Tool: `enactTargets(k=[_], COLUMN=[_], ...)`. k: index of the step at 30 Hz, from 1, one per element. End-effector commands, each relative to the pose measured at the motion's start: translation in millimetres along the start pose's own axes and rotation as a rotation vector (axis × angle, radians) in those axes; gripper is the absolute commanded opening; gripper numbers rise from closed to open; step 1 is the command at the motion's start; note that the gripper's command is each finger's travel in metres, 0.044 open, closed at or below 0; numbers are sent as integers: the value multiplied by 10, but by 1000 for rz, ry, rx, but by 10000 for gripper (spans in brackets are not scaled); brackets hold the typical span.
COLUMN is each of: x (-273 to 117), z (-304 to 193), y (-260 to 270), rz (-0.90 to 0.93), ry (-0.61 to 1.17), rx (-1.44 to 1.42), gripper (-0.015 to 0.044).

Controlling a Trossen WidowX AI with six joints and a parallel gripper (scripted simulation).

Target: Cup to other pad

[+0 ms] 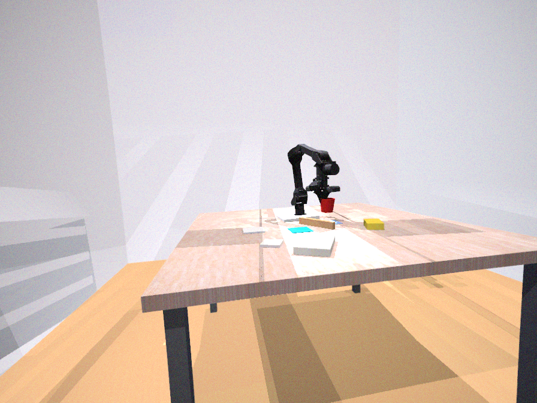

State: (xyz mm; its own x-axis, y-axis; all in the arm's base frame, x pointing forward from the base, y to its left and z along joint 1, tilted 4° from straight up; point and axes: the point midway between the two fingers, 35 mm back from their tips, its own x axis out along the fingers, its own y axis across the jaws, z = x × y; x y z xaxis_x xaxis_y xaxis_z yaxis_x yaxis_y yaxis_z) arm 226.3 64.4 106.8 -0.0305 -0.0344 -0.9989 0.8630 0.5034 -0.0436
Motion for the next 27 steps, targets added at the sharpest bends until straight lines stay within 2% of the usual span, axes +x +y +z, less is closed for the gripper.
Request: enactTargets(k=[1, 27], x=[-6, -22], z=[78, 577], y=[8, -15], rz=[3, 3], ry=[-5, -11], rx=[-3, -2], gripper=[0, 0])
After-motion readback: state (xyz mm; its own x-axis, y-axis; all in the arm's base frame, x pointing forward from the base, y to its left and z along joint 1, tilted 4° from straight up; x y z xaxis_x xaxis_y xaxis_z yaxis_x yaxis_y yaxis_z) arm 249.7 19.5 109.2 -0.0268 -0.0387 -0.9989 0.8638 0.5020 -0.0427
